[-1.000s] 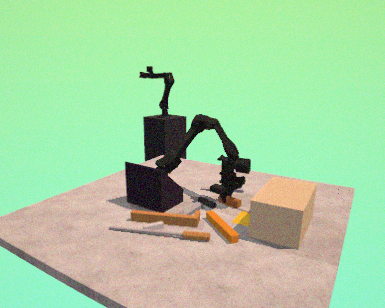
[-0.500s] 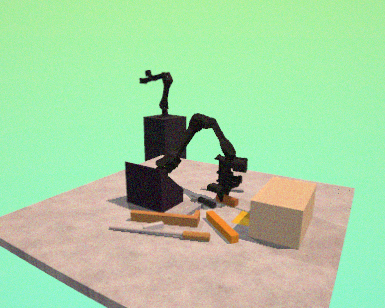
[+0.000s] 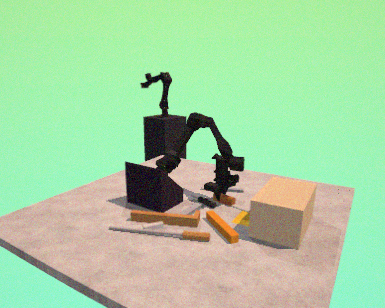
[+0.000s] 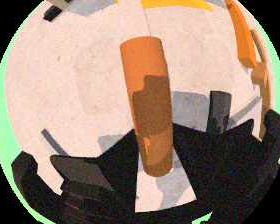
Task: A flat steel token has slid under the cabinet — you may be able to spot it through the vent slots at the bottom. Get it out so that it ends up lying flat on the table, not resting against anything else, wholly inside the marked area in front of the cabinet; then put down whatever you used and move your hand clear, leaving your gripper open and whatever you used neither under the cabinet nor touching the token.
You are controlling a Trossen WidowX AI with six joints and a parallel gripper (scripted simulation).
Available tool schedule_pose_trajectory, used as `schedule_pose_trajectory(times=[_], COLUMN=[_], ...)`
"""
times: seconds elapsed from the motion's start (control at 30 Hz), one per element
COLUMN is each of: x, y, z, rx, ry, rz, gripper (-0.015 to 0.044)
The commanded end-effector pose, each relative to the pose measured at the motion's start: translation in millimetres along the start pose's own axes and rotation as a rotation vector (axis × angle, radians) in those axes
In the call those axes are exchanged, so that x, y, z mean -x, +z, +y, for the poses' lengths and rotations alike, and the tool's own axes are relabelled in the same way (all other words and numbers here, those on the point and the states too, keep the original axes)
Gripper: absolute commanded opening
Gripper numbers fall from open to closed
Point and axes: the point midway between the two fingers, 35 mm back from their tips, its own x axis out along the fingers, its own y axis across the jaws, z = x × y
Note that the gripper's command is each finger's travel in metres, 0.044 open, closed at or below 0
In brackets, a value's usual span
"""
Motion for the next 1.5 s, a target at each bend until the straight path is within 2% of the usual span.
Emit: schedule_pose_trajectory(times=[0.0, 1.47], x=[-1, -1], y=[-7, -59], z=[0, 2], rx=[-0.001, -0.003], ry=[-0.001, -0.001], rz=[0.002, 0.004], gripper=[0.0000, 0.0000])
